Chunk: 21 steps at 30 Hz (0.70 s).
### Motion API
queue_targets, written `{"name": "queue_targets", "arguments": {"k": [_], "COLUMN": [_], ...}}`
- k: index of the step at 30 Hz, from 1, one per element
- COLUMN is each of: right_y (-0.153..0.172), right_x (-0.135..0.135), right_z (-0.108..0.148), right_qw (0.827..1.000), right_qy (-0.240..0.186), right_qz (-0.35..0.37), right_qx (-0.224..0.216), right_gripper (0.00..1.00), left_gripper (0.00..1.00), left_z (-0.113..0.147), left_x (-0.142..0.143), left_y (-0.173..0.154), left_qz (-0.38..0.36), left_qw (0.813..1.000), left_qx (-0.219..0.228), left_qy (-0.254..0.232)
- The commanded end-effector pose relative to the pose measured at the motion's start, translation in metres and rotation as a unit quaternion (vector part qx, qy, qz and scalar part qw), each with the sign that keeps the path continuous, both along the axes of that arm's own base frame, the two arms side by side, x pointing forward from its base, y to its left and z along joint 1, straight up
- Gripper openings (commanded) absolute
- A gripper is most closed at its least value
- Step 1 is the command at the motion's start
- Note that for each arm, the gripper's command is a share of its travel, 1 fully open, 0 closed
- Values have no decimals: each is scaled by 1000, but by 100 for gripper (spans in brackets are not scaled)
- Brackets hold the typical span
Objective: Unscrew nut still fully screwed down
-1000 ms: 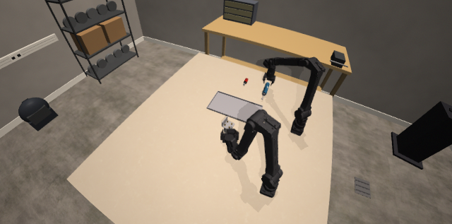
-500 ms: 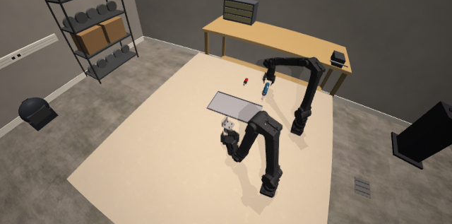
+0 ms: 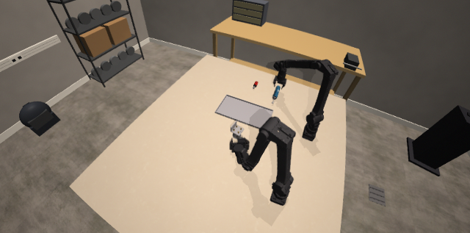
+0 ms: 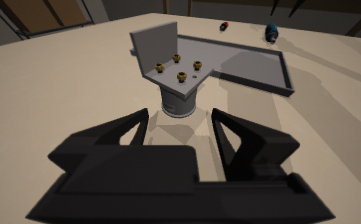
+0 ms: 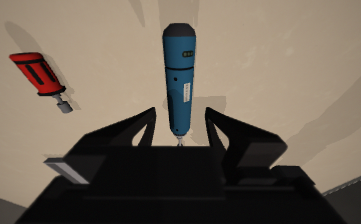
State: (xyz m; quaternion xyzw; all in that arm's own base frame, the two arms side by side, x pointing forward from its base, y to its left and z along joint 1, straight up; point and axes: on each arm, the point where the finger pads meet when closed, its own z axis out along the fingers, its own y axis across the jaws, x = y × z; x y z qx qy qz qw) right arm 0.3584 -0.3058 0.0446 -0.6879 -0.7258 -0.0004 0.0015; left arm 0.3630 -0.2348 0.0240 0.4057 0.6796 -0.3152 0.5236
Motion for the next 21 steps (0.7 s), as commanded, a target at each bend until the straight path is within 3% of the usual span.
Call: {"name": "queue_targets", "arguments": {"k": [1, 14, 21], "right_y": [-13, -13, -13], "right_x": [21, 21, 21], "right_z": [26, 26, 26], "right_qw": [999, 999, 999], "right_qy": [-24, -24, -24], "right_qz": [6, 6, 6], "right_qx": [-22, -22, -22], "right_gripper": [65, 65, 65], "left_gripper": [86, 86, 86], "left_z": [1, 35, 40], "left_x": [7, 2, 3], "left_y": [4, 2, 2], "left_qz": [4, 1, 1], "left_qw": [1000, 1000, 1000], "left_qx": [4, 3, 3], "left_qy": [-8, -9, -10]}}
